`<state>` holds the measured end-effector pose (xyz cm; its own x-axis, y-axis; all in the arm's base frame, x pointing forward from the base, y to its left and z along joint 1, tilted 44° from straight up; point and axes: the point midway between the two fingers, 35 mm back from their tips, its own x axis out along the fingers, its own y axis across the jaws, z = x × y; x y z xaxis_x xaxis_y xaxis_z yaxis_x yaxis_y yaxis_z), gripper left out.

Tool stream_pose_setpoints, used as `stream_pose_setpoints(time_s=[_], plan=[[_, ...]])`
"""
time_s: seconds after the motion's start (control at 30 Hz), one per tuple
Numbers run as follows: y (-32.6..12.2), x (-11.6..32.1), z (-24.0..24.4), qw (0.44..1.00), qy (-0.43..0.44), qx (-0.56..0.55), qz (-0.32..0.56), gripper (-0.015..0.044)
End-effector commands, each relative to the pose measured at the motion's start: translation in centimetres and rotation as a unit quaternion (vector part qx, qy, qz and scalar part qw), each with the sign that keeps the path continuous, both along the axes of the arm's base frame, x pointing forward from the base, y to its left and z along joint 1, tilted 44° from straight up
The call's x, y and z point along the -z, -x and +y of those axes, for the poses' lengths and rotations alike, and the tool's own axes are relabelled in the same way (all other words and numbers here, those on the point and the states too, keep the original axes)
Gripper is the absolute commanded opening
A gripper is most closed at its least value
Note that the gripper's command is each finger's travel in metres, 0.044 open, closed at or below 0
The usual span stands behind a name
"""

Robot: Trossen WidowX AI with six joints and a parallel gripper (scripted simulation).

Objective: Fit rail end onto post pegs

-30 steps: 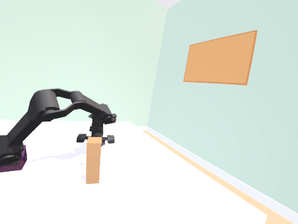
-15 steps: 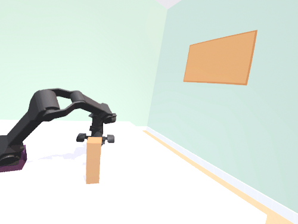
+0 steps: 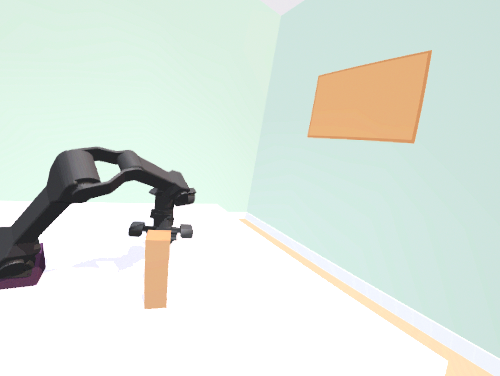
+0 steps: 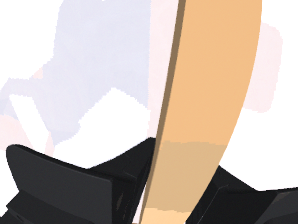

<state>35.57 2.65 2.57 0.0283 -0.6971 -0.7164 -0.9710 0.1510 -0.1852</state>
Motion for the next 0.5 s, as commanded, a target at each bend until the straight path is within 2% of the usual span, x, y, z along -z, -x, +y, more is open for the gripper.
stream_pose_setpoints(time_s=[0.0, 0.47], plan=[[-0.15, -0.24, 0.52, 1.0, -0.004, -0.002, -0.002, 0.0], [-0.14, -0.74, 1.01, 1.0, -0.004, -0.002, -0.002, 0.0]])
